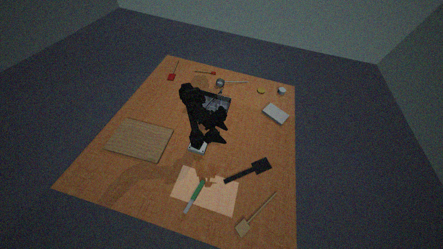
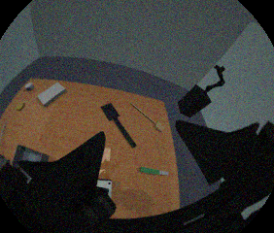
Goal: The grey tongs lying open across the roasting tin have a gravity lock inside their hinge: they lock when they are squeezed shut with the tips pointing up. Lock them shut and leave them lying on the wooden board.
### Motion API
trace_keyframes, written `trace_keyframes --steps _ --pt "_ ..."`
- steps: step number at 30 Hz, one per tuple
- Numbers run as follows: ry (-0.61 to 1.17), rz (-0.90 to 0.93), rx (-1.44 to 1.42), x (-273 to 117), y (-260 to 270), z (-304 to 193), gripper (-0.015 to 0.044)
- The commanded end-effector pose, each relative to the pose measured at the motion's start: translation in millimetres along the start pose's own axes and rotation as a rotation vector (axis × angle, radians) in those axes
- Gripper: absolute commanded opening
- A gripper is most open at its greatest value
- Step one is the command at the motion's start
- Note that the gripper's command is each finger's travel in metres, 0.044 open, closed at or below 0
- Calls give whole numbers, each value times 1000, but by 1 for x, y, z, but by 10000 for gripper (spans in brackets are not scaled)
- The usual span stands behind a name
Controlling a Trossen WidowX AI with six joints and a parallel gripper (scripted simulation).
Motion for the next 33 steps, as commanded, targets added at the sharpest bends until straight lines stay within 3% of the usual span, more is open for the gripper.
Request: trace_keyframes --steps 1,15,22,33 --pt "24 116 -26 15 -4 14 440" --pt "210 546 -178 93 50 73 440" --pt "339 703 -309 120 122 93 440" --pt "462 906 -629 109 267 78 440"
Point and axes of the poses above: the point midway between the two fingers, 35 mm back from their tips, its own x axis out along the fingers, its own y axis across the jaws, z = x × y, the point moved 10 cm from there along -x, back along the fingers, and after that the axes turned 10 degrees about x, right-handed, at the moved point
